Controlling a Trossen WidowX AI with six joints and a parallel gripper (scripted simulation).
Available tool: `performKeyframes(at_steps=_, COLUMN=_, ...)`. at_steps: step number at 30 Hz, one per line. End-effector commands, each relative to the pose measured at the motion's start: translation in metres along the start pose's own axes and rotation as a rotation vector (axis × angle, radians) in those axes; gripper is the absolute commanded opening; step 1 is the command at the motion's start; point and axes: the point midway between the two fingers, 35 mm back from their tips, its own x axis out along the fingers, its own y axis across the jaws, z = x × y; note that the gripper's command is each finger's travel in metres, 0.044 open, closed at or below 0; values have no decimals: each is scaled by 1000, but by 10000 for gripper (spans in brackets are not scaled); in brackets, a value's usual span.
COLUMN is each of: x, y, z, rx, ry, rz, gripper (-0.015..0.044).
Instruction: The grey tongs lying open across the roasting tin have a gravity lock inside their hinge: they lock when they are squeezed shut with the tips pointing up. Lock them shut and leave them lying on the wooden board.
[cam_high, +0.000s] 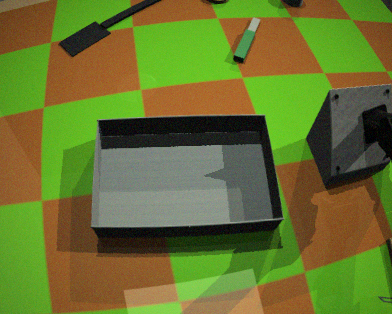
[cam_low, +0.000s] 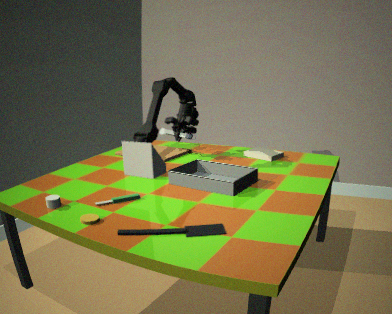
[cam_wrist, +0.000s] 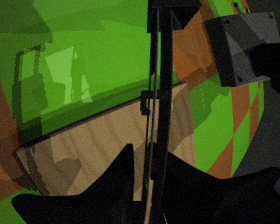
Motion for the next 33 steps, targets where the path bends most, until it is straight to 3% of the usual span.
performKeyframes(at_steps=1, x=-2, y=-4, z=-8, rx=-25, ry=-21, rz=15, gripper=-150)
performKeyframes(at_steps=33, x=-20, y=-44, z=-76, rx=-250, ry=-89, rz=179, gripper=-150)
